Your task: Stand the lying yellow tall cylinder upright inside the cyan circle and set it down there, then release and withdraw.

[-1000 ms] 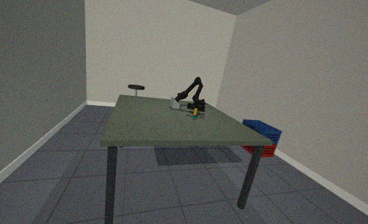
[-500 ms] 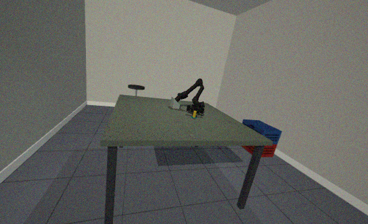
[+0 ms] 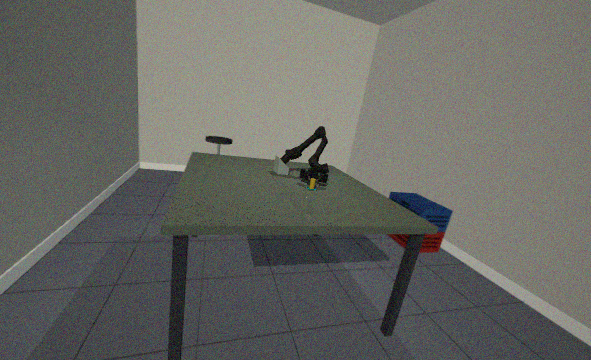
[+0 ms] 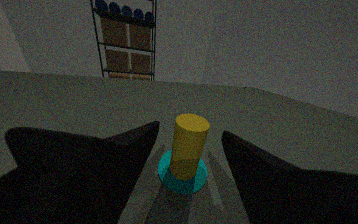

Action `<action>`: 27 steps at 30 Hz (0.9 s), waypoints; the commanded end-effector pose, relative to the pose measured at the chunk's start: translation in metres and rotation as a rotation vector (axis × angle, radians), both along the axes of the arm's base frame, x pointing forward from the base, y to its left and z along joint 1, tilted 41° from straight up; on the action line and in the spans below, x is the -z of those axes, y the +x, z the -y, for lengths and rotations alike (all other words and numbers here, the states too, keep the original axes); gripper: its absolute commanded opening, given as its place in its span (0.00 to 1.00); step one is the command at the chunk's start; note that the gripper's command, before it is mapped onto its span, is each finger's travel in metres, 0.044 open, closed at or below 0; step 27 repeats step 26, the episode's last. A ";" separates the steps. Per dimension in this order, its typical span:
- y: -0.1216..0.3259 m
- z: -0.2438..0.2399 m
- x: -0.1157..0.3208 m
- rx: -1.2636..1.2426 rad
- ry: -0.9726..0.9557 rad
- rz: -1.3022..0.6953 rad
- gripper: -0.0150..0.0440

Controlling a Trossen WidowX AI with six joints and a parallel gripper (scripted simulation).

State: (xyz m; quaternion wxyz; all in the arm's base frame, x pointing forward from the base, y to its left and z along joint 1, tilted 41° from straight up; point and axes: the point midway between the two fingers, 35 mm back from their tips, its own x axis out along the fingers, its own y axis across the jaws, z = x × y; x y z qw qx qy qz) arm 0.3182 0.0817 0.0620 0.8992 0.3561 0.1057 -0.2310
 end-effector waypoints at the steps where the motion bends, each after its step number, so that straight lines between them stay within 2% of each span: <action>1: 0.000 0.000 0.000 0.004 0.004 0.005 0.93; 6: 0.001 0.002 -0.003 0.004 0.005 0.004 0.93; 22: -0.001 0.054 -0.062 0.009 0.003 0.009 0.93; 27: -0.002 0.059 -0.067 0.009 0.002 0.011 0.93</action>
